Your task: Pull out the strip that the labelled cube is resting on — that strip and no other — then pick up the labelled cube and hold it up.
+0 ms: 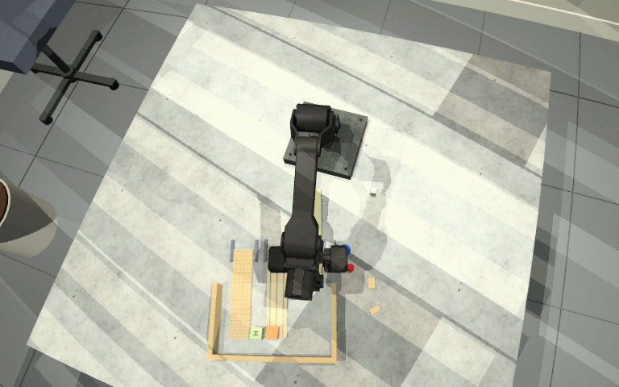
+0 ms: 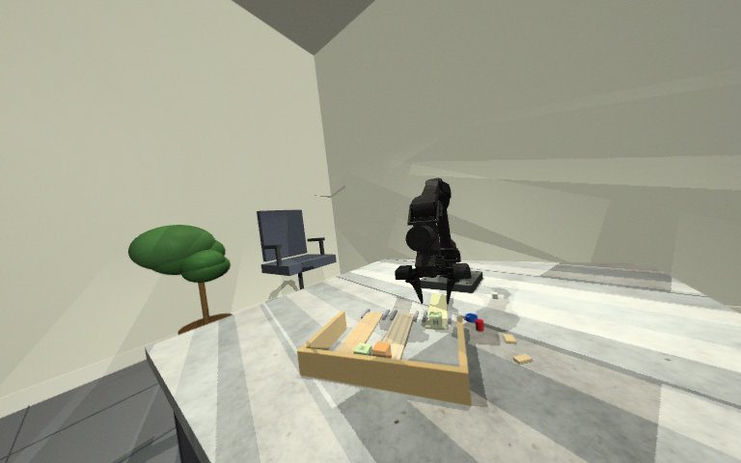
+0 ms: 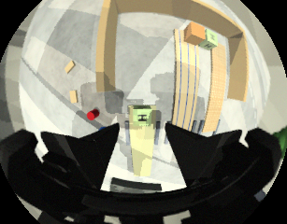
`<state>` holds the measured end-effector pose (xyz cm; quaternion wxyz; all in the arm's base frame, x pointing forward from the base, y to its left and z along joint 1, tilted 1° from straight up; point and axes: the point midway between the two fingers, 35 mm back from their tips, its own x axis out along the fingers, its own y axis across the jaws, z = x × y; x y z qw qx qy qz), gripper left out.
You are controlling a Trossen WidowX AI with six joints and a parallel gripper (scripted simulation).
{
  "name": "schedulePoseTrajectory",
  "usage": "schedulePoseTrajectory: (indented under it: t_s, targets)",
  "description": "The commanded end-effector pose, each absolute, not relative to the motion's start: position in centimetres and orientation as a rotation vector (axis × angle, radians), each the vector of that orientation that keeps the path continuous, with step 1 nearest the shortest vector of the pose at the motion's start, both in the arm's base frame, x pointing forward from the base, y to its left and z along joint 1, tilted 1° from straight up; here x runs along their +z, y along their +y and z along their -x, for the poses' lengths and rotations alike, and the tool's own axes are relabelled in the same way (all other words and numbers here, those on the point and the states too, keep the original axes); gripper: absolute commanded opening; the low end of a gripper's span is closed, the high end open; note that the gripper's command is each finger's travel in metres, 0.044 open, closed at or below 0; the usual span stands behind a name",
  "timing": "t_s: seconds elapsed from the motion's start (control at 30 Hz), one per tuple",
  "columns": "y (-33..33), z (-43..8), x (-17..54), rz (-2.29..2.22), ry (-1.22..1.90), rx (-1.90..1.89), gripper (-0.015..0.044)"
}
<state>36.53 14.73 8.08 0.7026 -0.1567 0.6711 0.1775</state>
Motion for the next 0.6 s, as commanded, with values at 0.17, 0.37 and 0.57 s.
schedulePoseTrajectory:
  t_s: [0.17, 0.37, 0.57]
  targets:
    - [14.8, -36.7, 6.3, 0.348, 1.503, 0.386, 0.025]
    - [14.8, -36.8, 5.3, 0.348, 1.503, 0.386, 0.025]
    - [14.9, -36.8, 4.3, 0.348, 1.503, 0.386, 0.025]
